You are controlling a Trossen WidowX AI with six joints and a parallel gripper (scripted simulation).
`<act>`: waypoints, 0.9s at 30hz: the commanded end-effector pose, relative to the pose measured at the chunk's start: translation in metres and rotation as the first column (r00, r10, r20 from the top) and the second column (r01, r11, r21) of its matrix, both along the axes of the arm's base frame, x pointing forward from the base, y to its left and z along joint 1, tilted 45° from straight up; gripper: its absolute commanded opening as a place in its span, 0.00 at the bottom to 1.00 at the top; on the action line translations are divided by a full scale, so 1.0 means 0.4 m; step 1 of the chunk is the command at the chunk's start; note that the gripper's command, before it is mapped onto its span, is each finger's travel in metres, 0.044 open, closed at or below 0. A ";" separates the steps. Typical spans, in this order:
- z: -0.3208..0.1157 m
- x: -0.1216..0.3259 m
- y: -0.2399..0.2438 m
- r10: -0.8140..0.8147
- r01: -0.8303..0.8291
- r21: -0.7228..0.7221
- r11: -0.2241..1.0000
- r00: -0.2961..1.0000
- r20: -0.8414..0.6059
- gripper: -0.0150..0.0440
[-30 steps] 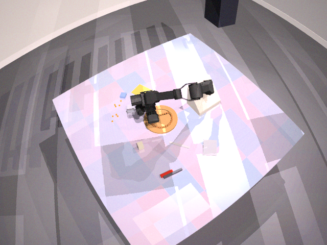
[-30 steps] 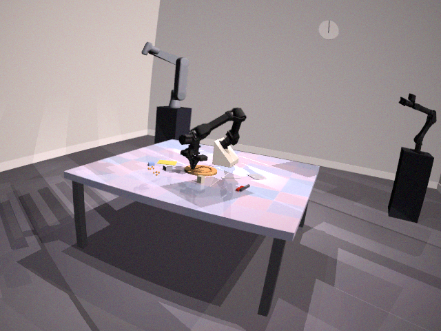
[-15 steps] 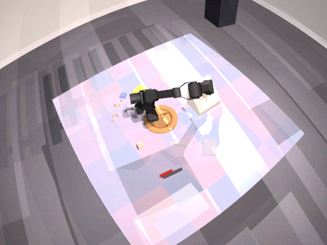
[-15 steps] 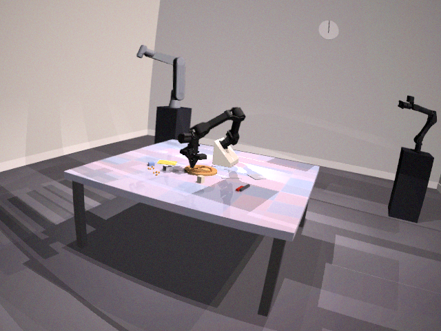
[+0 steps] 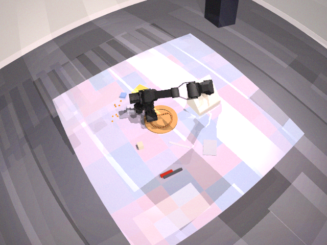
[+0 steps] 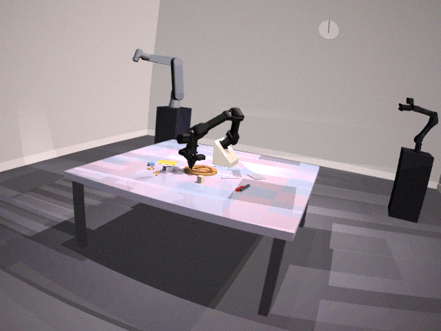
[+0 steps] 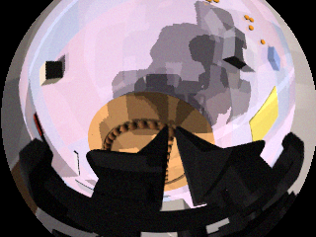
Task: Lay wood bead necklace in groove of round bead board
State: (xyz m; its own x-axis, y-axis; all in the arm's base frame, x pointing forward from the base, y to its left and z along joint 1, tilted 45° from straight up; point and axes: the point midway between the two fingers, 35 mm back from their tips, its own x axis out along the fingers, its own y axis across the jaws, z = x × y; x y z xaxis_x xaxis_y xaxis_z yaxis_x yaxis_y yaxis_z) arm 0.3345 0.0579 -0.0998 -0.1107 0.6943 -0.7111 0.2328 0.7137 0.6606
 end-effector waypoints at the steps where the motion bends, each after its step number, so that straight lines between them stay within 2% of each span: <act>1: -0.007 -0.006 0.006 0.001 -0.001 0.001 1.000 1.000 -0.010 0.25; 18: 0.002 -0.004 -0.001 0.000 0.000 0.002 1.000 1.000 -0.010 1.00; 27: 0.008 -0.003 -0.008 0.001 -0.001 0.000 1.000 1.000 -0.010 1.00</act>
State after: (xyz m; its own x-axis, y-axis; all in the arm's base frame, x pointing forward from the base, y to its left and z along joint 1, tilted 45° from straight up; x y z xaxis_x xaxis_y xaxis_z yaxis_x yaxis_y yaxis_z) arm 0.3326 0.0555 -0.0969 -0.1182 0.6970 -0.7072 0.2435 0.7108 0.6599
